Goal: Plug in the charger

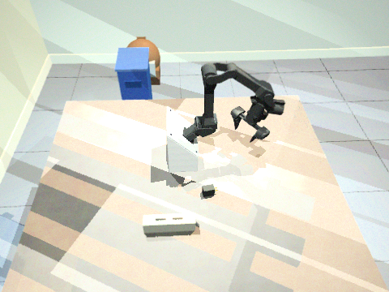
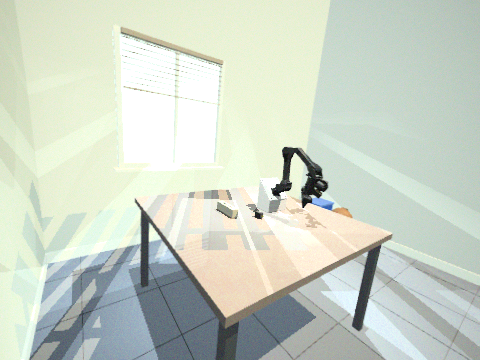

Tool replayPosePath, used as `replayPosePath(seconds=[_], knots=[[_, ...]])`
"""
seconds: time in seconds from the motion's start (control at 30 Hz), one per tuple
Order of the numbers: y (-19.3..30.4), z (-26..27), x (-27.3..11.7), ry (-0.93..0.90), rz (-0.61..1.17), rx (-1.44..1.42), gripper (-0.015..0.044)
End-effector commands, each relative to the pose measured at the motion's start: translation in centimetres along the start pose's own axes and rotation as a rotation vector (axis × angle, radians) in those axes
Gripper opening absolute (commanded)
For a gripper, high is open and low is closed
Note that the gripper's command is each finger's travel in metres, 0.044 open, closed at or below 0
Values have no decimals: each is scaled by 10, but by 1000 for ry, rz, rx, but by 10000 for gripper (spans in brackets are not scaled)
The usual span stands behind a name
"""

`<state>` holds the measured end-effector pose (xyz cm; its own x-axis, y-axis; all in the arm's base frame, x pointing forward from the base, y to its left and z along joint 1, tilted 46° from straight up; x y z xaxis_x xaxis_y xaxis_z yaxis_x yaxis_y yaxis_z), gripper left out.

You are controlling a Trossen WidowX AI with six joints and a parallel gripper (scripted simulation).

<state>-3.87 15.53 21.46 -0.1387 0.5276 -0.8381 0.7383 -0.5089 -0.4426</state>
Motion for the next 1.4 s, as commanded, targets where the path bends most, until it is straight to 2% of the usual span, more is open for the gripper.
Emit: replayPosePath(seconds=[0.0,0.37,1.37], knots=[[3,-3,7,-11,18,3,440],[20,-20,21,6,102,35,440],[65,-57,54,-45,178,176,440]])
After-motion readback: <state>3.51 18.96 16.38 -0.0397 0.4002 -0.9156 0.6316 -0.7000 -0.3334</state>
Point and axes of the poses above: the point midway between the two fingers, 35 mm back from their tips, its own x axis out along the fingers, its own z axis across the jaws, y = z × x, the point moved 2 cm from there along -x, back along the fingers, and after that the axes turned 3 degrees about x, right-handed, at the moved point
